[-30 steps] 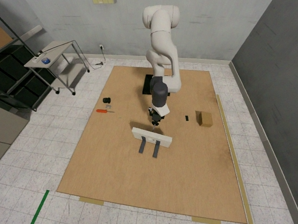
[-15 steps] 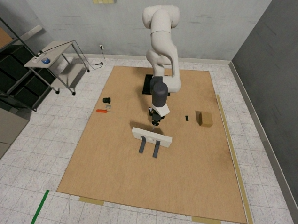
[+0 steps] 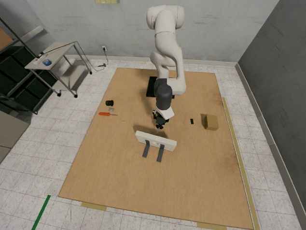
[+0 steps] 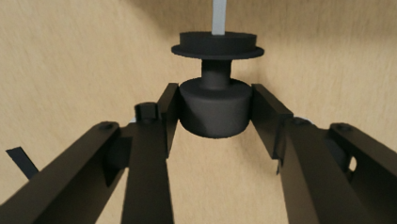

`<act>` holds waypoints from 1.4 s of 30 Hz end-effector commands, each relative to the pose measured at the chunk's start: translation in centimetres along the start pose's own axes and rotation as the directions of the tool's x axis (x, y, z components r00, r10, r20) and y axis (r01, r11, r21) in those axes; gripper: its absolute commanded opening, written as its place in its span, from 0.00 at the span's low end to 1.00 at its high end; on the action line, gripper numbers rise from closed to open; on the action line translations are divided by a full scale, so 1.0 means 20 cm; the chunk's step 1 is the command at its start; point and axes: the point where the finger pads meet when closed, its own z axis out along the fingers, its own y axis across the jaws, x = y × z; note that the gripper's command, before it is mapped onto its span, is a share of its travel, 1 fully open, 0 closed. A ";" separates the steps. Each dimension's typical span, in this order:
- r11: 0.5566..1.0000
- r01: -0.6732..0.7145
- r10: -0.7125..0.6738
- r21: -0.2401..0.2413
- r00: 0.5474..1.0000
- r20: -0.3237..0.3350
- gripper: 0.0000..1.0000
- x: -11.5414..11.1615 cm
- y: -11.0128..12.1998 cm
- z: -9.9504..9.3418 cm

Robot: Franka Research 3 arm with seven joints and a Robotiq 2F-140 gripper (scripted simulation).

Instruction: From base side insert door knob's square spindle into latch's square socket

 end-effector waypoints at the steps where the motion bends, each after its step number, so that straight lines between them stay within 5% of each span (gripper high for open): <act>1: 1.000 0.002 -0.002 0.005 1.000 -0.014 0.42 0.02 -0.02 -0.02; 42: 1.000 0.008 -0.008 0.006 1.000 -0.014 0.42 0.04 -0.02 -0.02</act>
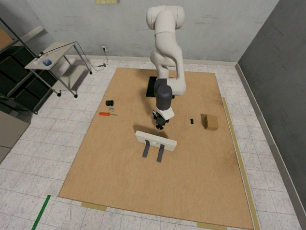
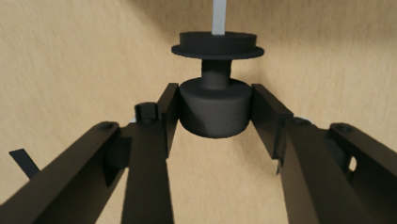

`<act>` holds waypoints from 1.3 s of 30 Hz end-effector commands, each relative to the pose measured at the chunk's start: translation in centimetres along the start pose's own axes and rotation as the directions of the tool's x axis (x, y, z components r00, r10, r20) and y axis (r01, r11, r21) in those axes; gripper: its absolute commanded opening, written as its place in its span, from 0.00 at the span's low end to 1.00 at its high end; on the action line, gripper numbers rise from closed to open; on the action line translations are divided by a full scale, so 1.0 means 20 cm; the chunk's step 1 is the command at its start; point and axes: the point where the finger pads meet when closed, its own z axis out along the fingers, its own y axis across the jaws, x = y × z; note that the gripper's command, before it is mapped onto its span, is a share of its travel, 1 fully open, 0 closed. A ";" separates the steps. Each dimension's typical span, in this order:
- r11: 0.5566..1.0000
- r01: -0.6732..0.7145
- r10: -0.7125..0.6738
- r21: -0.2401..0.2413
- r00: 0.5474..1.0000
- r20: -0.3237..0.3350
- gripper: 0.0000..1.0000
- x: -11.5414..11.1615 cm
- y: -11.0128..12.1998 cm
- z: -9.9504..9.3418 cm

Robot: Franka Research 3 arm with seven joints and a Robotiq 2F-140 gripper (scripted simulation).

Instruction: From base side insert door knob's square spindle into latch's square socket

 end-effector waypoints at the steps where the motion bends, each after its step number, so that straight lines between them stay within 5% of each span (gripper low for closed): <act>1: 1.000 0.009 -0.009 0.002 1.000 -0.011 0.42 0.03 -0.01 -0.02; 39: 1.000 0.016 -0.016 -0.002 1.000 -0.009 0.42 0.06 0.00 -0.02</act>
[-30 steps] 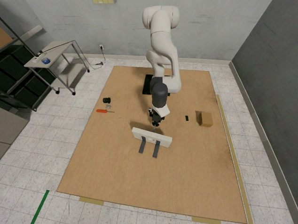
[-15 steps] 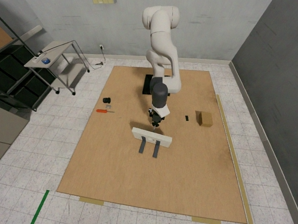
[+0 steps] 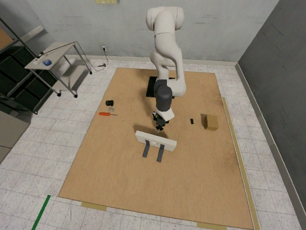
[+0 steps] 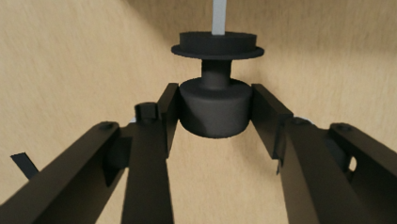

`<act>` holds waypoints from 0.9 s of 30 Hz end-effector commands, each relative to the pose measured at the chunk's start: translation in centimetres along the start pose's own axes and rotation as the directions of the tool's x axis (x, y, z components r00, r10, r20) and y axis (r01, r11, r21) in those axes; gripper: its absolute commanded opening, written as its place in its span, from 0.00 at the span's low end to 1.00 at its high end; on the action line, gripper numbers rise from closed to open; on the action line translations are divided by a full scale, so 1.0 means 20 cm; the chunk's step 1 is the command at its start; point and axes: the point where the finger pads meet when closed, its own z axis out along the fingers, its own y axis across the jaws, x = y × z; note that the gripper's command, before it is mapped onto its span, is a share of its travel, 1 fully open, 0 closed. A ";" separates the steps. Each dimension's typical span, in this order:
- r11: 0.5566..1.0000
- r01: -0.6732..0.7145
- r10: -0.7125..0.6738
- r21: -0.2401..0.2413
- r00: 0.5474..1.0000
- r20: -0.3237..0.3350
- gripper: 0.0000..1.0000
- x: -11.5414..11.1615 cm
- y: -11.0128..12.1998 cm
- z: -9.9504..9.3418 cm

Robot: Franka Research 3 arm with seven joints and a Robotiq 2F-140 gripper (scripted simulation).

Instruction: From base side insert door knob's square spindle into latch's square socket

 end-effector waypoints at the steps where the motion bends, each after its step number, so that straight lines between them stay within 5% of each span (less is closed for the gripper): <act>1: 1.000 0.006 -0.006 -0.001 1.000 -0.006 0.42 0.01 0.00 -0.01; 27: 1.000 0.003 -0.003 -0.002 1.000 -0.003 0.42 0.04 0.01 -0.02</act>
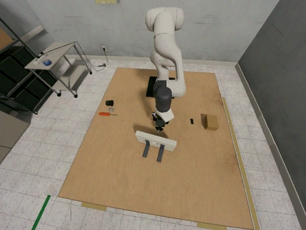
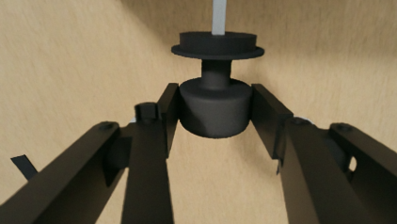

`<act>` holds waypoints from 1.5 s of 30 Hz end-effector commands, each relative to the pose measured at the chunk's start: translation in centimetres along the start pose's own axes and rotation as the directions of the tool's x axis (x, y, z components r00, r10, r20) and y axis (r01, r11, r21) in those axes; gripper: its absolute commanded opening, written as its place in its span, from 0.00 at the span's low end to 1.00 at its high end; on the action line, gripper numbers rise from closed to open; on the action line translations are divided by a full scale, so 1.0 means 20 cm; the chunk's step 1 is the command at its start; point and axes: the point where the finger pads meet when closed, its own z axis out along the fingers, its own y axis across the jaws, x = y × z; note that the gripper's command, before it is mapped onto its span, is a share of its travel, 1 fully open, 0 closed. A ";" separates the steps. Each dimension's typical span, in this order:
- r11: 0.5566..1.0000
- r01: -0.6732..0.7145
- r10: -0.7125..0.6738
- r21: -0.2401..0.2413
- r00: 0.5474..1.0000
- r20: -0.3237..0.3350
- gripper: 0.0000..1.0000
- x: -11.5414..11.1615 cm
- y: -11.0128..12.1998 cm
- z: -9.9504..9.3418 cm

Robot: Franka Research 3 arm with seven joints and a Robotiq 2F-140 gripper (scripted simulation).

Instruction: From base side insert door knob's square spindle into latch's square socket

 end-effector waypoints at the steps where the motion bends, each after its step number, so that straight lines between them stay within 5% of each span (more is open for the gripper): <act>1: 1.000 0.002 -0.002 -0.001 1.000 -0.006 0.42 0.01 0.01 -0.01; 45: 1.000 -0.005 0.005 -0.001 1.000 -0.006 0.42 0.06 0.01 -0.02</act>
